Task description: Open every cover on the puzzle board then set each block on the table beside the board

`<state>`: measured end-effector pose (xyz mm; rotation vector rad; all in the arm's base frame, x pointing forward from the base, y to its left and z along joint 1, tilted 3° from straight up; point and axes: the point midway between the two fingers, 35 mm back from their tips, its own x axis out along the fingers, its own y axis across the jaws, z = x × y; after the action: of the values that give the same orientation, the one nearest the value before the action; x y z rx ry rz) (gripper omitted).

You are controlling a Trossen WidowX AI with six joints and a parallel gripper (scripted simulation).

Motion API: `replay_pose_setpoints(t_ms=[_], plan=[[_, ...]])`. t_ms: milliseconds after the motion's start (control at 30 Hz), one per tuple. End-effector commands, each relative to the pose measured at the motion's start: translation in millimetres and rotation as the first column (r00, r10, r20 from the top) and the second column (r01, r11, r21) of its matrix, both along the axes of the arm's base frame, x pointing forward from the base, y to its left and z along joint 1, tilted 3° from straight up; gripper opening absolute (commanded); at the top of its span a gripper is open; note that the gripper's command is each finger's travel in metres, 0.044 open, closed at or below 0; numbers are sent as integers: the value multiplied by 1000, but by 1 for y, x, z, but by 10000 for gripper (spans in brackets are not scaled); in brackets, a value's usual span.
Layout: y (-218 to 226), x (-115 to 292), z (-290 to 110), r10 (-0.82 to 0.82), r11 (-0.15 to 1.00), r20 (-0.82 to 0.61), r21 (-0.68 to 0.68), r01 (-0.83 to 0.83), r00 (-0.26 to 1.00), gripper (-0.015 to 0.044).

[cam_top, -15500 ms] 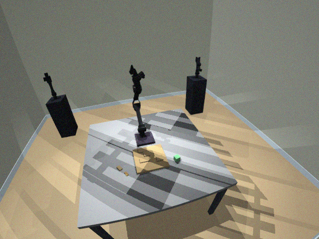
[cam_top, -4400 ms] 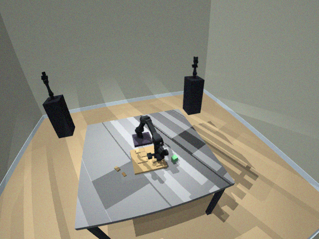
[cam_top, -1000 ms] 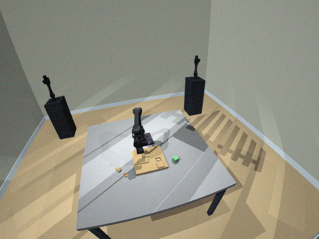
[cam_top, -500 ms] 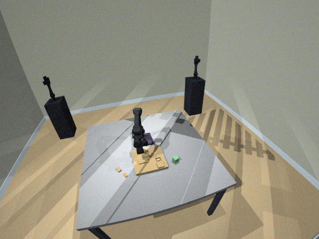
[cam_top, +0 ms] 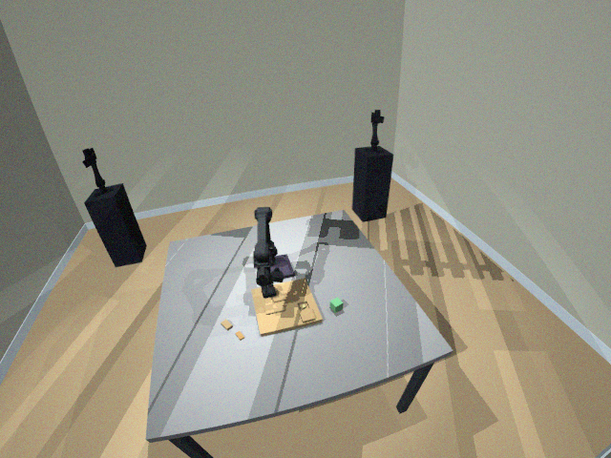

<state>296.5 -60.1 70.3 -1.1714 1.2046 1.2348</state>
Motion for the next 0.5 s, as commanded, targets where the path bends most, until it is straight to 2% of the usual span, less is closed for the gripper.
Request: replay_pose_setpoints(t_ms=[0, 467], plan=[[-1, 0, -4, 6, 1000, -2, -5, -6, 1000, 0], [-1, -1, -18, 6, 1000, -2, -5, -6, 1000, 0]])
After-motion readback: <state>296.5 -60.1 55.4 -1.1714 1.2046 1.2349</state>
